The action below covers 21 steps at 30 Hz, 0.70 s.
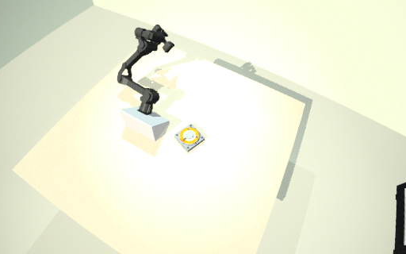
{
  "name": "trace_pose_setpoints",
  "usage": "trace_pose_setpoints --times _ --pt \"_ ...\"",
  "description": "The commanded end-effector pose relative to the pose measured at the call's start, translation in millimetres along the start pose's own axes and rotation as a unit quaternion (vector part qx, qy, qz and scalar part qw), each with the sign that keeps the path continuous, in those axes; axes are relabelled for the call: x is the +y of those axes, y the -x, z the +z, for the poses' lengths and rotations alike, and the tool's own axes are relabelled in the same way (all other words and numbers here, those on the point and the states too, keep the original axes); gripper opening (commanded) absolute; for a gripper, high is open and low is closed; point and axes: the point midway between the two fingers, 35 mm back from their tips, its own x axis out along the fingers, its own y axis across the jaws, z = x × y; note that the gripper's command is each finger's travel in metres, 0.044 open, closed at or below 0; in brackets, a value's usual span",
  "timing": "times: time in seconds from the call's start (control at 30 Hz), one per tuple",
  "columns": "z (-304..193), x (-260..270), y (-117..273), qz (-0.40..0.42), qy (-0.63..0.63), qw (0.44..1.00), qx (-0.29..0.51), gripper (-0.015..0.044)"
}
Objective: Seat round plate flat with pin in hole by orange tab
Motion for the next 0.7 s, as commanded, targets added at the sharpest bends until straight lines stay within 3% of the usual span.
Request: trace_pose_setpoints --times 0.0,0.13,0.3,0.47,0.67 --pt "-3.3 1.8 -0.3 0.0 -0.007 1.0 0.002 0.0374" --pt "-65.4 45.0 -3.0 0.006 -0.155 0.987 0.047 0.0269" --pt "-106.4 85.6 -2.1 0.014 -0.26 0.961 0.088 0.0137" --pt "-161.0 159.5 7.8 0.032 -0.41 0.895 0.173 0.0006" --pt "-192.0 242.5 28.8 0.066 -0.534 0.804 0.253 0.0"
